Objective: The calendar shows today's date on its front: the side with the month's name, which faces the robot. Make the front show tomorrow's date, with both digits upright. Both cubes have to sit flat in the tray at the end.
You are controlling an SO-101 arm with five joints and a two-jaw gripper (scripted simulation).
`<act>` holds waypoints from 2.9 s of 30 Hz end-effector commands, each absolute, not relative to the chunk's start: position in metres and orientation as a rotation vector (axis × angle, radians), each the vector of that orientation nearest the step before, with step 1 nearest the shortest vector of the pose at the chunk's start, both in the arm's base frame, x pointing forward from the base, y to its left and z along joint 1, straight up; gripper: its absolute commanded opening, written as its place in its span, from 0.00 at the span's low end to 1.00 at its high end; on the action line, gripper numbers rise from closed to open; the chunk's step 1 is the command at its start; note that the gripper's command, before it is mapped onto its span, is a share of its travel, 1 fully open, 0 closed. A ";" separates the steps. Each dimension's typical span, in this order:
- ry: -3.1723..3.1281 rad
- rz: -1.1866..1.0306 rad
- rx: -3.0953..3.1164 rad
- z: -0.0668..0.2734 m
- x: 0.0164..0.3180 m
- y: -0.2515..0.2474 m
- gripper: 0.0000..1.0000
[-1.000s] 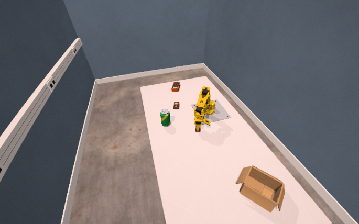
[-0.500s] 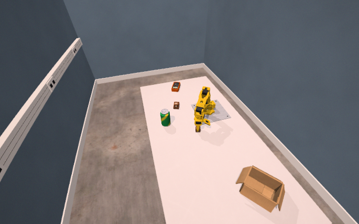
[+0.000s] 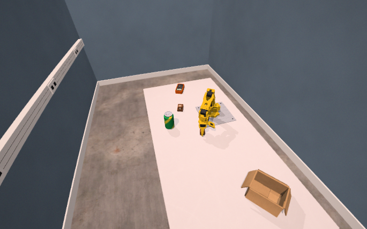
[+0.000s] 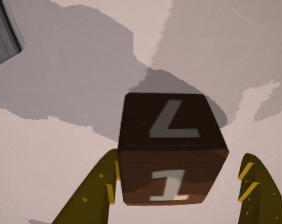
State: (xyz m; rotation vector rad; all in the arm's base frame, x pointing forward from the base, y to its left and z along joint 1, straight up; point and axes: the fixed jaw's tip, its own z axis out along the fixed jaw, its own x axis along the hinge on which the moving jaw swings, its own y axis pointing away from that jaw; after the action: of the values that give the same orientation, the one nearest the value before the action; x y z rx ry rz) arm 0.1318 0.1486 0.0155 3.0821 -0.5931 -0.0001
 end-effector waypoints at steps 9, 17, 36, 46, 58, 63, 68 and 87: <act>-0.590 -0.014 3.070 0.012 0.128 0.148 0.36; -0.590 -0.014 3.070 0.019 0.129 0.149 0.36; -0.590 -0.014 3.070 0.070 0.130 0.149 0.36; -0.590 -0.014 3.070 0.072 0.129 0.149 0.36; -0.590 -0.014 3.070 0.072 0.129 0.149 0.36; -0.591 -0.010 3.073 0.073 0.129 0.149 0.36; -0.600 0.033 3.122 0.082 0.131 0.151 0.36; -0.665 0.407 3.459 0.155 0.131 0.151 0.35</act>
State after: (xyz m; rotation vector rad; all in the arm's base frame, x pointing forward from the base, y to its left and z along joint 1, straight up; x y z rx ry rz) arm 0.1339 0.1512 0.1437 3.4144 -0.6565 0.3605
